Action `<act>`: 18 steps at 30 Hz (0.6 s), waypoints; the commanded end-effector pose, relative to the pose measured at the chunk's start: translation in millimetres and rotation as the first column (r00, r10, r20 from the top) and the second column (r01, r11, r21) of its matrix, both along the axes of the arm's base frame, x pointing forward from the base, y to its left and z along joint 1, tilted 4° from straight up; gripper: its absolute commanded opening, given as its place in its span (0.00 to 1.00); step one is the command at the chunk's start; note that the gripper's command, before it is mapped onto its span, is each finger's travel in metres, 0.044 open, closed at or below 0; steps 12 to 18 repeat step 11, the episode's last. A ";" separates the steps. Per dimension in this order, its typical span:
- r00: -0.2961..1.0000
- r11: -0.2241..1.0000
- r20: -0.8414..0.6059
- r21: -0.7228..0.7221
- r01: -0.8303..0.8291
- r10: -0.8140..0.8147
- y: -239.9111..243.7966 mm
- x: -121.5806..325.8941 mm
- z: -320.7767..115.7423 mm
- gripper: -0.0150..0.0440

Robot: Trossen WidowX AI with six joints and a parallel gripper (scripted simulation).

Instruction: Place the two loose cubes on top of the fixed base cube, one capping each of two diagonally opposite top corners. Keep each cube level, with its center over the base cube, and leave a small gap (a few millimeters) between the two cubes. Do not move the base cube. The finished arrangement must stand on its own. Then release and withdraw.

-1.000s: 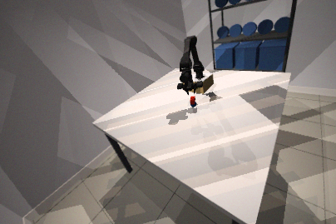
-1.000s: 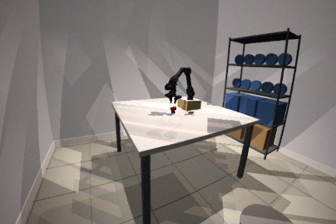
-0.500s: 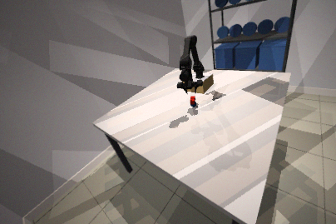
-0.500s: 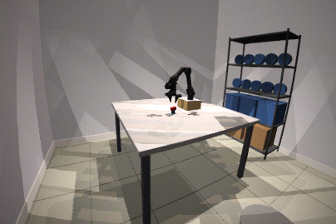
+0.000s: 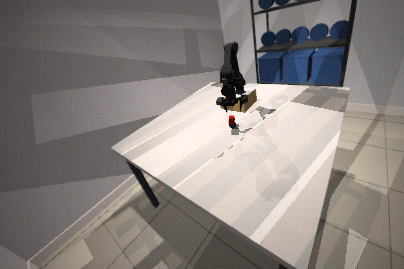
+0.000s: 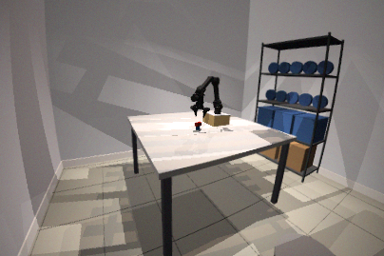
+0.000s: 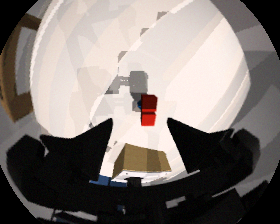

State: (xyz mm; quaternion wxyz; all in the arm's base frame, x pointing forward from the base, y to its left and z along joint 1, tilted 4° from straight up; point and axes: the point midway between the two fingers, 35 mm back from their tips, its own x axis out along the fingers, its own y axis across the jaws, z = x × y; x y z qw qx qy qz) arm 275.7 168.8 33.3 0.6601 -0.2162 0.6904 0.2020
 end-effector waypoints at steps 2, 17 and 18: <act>1.000 1.000 0.000 0.007 -0.019 0.019 54.9 -44.7 0.8 0.93; 1.000 1.000 -0.012 0.009 -0.010 0.010 76.3 -69.2 1.5 0.93; 1.000 1.000 -0.012 0.009 -0.010 0.010 76.3 -69.2 1.5 0.93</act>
